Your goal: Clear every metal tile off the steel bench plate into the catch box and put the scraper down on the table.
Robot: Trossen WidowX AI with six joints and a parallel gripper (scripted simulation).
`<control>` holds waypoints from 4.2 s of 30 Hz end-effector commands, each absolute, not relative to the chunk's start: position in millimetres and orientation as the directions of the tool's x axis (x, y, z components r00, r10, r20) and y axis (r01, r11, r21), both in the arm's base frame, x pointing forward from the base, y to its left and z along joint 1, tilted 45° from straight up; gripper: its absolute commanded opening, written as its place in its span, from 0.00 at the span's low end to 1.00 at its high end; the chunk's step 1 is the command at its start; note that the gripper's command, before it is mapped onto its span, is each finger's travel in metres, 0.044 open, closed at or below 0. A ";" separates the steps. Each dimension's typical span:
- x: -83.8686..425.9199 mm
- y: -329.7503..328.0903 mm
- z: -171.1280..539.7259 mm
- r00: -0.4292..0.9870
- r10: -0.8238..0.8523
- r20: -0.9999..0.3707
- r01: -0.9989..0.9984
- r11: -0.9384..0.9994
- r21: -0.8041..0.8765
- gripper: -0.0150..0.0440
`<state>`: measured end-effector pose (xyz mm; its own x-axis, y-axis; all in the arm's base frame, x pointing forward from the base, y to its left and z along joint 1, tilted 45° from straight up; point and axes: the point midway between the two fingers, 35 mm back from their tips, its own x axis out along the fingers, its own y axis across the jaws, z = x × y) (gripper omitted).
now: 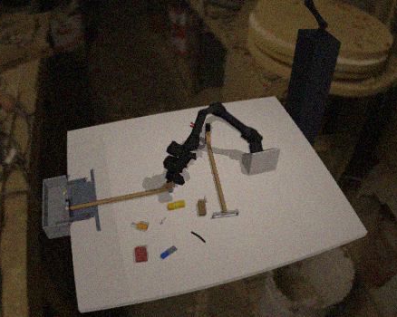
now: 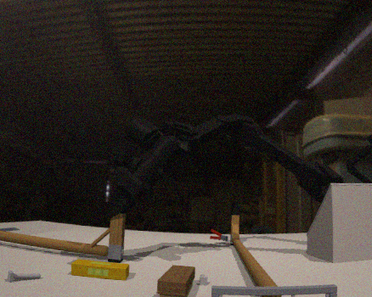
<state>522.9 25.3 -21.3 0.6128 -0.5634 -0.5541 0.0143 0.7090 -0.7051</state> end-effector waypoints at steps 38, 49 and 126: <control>486.2 36.2 -22.5 0.615 -0.559 -0.556 0.013 0.713 -0.701 0.25; 476.1 37.9 -23.2 0.615 -0.558 -0.557 0.013 0.713 -0.701 0.25; 401.3 43.5 -28.7 0.617 -0.554 -0.559 0.010 0.715 -0.699 0.25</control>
